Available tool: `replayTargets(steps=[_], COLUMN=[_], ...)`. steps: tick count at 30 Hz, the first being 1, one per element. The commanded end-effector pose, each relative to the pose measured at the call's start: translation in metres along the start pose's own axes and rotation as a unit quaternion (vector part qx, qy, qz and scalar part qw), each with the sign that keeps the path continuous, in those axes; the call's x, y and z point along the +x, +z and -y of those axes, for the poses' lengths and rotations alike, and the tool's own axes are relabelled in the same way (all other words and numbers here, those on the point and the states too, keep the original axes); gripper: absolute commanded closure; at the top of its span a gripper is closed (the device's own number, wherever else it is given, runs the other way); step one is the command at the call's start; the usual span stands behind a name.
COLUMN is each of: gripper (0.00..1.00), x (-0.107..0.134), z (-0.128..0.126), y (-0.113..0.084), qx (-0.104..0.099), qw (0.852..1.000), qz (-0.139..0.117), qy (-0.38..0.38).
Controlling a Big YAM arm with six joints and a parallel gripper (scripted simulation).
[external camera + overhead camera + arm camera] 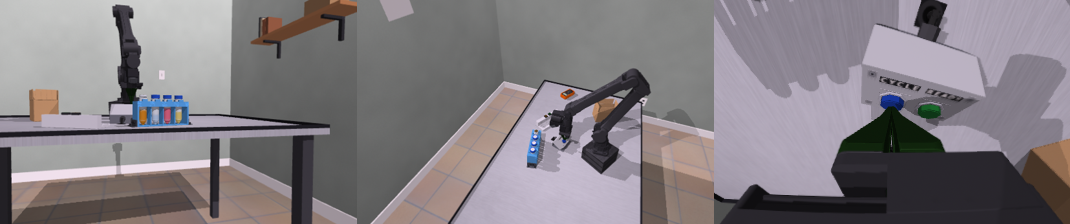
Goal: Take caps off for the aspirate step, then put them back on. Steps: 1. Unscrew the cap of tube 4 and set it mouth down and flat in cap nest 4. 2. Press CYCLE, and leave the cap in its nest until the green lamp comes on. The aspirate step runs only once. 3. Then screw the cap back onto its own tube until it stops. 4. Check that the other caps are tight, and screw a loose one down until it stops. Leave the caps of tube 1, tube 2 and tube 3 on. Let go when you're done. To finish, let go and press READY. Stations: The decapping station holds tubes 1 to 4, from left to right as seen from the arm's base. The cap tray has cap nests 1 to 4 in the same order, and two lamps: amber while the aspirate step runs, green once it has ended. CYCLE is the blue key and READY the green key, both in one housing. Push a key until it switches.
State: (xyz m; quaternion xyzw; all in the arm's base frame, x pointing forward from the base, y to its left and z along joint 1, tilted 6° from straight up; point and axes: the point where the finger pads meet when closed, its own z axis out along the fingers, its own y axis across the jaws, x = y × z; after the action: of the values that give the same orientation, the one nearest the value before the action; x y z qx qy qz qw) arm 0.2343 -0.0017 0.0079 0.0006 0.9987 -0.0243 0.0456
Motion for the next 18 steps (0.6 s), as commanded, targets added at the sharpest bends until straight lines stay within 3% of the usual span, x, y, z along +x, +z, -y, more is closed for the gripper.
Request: replayTargets(steps=[1, 11, 12, 18], gripper=[1.00, 1.00, 1.00, 1.00], x=[-0.002, -0.010, -0.001, 0.002], z=[0.004, 0.001, 0.004, 0.004], y=[0.000, -0.005, 0.002, 0.009], qx=[0.002, 0.001, 0.002, 0.002], qw=[1.000, 1.000, 1.000, 1.000], qz=[0.011, 0.012, 0.007, 0.000], qy=[0.012, 0.004, 0.012, 0.009])
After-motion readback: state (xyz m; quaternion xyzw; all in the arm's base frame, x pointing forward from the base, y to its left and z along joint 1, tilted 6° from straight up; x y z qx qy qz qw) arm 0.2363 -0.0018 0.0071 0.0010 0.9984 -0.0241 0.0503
